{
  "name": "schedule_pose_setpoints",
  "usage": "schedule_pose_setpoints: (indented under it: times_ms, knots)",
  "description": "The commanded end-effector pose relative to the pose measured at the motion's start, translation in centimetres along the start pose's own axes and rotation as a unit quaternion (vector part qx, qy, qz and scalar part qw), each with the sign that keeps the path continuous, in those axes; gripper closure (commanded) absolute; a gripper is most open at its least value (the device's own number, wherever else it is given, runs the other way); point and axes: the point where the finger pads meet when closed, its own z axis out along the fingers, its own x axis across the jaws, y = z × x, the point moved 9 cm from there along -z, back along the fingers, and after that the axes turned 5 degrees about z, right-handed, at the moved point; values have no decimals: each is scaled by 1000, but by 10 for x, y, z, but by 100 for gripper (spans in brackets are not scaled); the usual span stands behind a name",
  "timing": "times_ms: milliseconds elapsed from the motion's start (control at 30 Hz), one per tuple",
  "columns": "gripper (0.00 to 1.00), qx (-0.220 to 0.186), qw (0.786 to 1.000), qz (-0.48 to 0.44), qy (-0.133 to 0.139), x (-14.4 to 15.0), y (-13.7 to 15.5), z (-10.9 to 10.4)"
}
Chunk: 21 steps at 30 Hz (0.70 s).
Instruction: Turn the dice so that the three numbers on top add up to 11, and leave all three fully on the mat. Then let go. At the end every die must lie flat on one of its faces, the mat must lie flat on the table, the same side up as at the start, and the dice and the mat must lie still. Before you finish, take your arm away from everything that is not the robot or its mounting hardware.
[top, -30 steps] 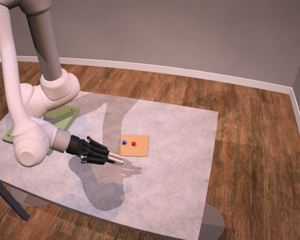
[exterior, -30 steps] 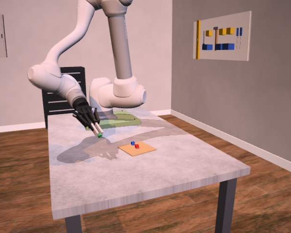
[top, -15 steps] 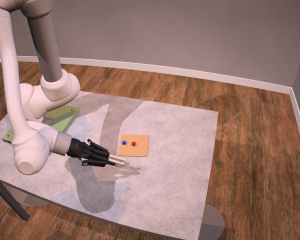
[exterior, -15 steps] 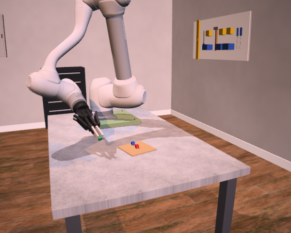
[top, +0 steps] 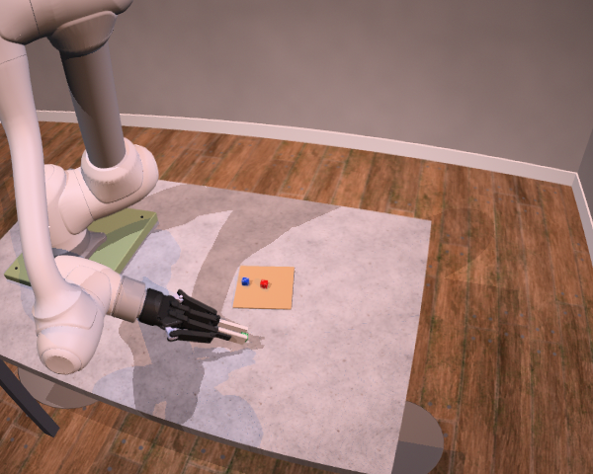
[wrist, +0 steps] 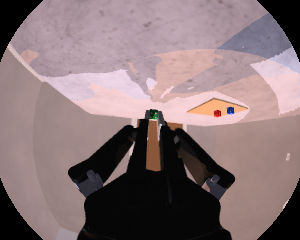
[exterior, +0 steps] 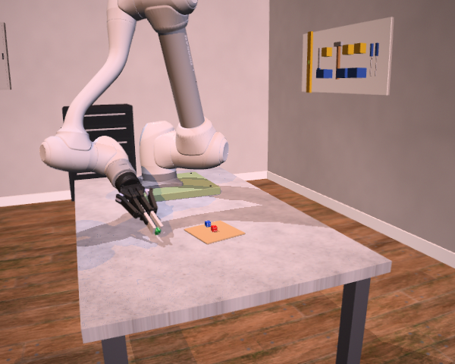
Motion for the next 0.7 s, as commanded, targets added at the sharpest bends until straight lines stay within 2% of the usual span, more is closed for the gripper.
schedule_pose_setpoints:
  times_ms: [0, 667]
  knots:
    - [93, -2, 1000, 1, -1, -1, -10, 3]
    - [93, -2, 1000, 1, -1, -2, -16, 7]
